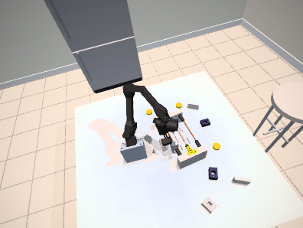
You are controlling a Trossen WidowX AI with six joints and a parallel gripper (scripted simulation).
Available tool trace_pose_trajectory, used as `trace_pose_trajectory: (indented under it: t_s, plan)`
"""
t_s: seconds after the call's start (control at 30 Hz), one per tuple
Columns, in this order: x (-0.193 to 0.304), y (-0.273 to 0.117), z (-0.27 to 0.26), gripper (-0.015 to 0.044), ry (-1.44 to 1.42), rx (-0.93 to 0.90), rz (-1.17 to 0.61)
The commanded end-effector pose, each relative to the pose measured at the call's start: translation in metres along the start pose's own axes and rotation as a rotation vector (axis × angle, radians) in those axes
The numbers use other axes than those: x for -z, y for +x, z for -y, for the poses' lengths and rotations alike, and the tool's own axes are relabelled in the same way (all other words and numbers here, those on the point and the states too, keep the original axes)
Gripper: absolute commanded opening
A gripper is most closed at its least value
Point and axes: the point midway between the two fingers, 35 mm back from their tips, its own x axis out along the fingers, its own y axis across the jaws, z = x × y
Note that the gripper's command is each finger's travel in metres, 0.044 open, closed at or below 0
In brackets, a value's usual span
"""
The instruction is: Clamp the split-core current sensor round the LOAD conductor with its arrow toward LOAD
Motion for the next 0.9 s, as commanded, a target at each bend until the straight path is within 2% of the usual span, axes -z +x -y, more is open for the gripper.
trace_pose_trajectory:
  t_s: [0.0,0.87]
  plan:
    - [0.021,0.007,-0.014,0.0440,-0.057,-0.015,-0.049]
    - [0.021,0.043,-0.013,0.0440,-0.056,-0.012,-0.049]
